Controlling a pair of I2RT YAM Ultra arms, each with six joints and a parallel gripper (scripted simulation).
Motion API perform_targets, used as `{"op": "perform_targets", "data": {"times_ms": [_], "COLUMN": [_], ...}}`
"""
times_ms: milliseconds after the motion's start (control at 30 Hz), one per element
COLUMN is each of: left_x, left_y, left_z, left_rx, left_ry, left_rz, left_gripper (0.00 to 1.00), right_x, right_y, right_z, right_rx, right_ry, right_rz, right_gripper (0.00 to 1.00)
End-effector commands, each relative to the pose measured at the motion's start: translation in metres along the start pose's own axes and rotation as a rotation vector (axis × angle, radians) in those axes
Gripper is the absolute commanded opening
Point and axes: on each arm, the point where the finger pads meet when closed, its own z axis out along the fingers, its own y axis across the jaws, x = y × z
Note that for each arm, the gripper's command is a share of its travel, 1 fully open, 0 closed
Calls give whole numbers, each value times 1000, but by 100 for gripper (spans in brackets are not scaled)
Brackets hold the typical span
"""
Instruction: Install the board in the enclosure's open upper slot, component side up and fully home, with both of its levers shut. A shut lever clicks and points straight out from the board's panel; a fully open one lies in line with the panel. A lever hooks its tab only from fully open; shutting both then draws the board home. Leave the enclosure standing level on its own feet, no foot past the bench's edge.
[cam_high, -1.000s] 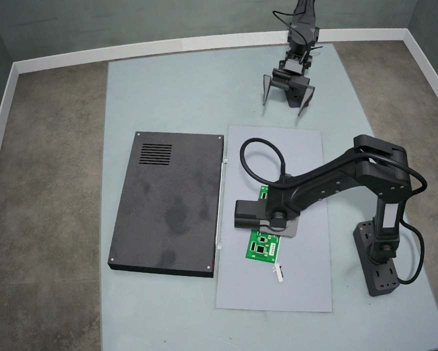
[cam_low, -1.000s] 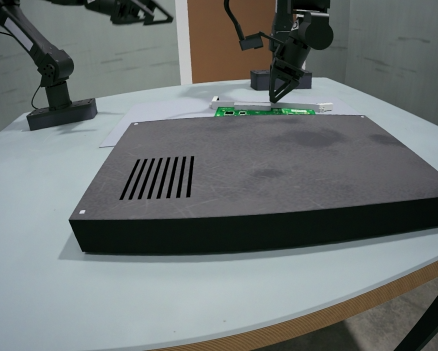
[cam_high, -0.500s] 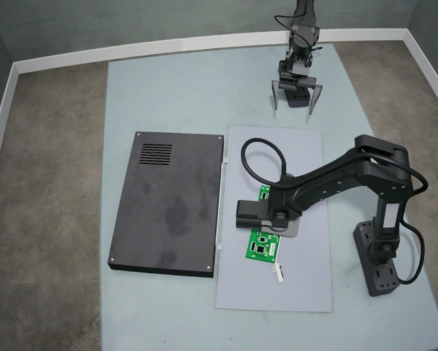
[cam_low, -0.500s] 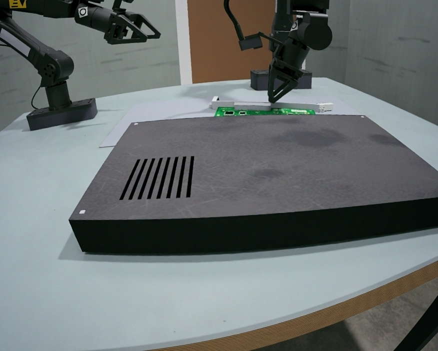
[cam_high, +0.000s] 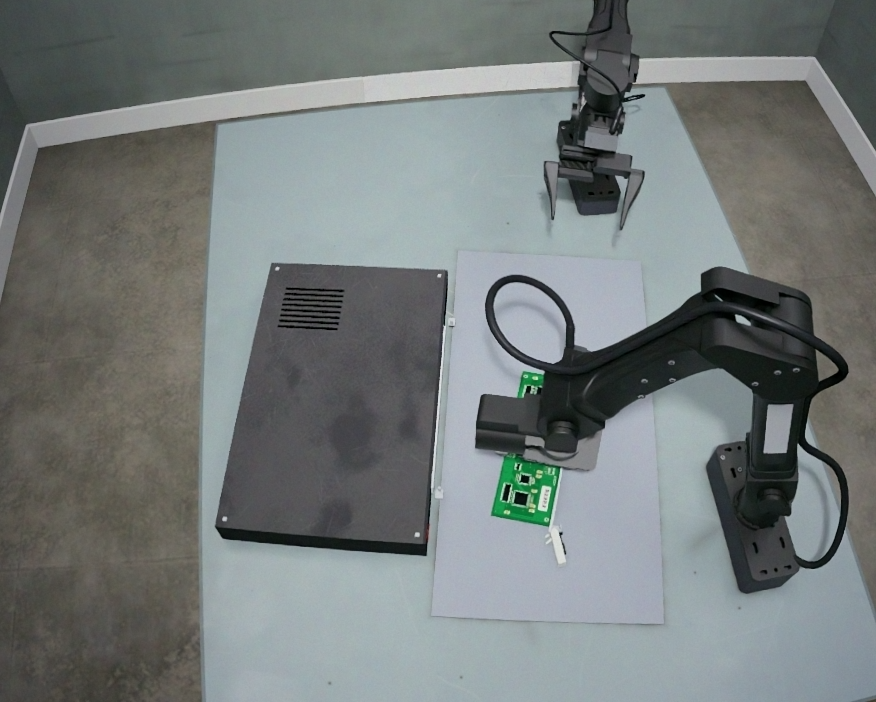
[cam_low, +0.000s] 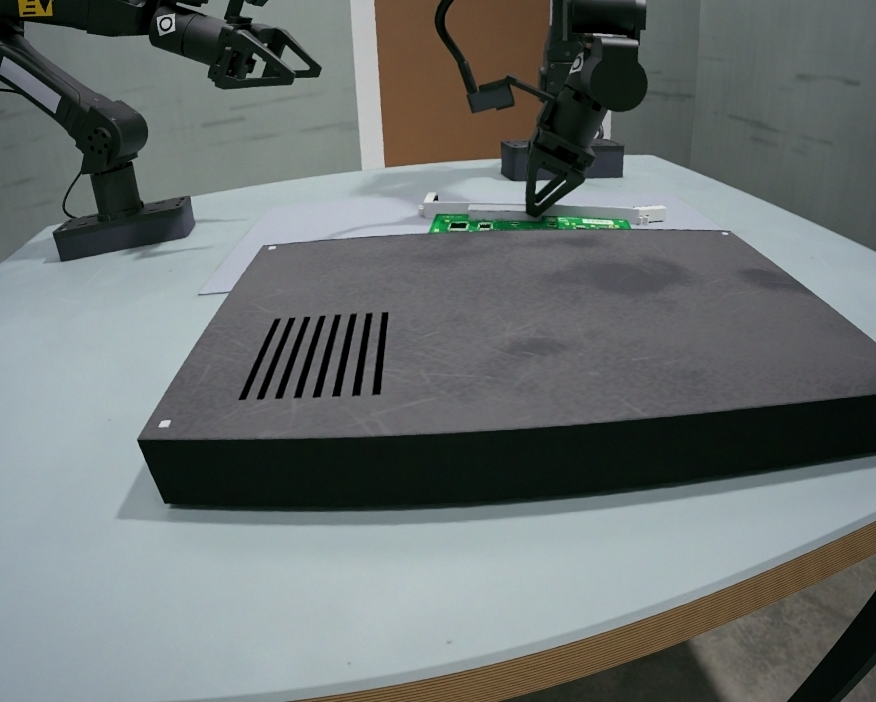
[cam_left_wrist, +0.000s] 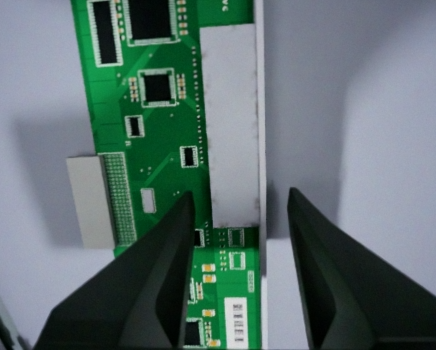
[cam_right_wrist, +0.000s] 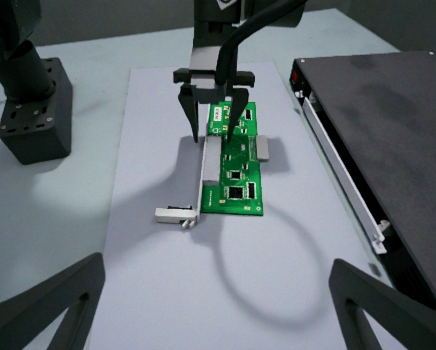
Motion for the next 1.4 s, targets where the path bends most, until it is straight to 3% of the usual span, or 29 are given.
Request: {"op": "perform_targets", "data": {"times_ms": [0,67,100,400,533,733,800,867,933,1233,1367], "left_x": [-5,-5,-5,-3,-3,-3,-1,-1,-2,-21,-24], "left_y": [1,1,1,-3,-2,4,1,1,1,5,-8], "left_z": [6,6,6,5,5,1,2,2,-2,-43,-48], "left_rx": [-5,-5,-5,10,3,-15,-4,-4,-6,-25,27], "left_ry": [-20,-20,-20,-21,-20,-11,-20,-20,-20,-19,-23], "left_rz": [-3,-3,-3,-7,-4,2,-3,-3,-2,7,-17], "left_gripper": [47,47,39,26,26,18,0,0,18,18,18], "right_x": [-2,-2,-2,0,0,0,0,0,0,0,0], "right_y": [4,4,4,2,2,2,2,2,2,2,2], "right_z": [-4,-4,-4,-3,-3,-3,-3,-3,-3,-3,-3], "right_rx": [-17,-17,-17,-12,-12,-12,-12,-12,-12,-12,-12], "right_ry": [-3,-3,-3,6,6,6,6,6,6,6,6], "right_rz": [1,1,1,4,4,4,4,4,4,4,4], "right_gripper": [100,100,100,100,100,100,100,100,100,100,100]}}
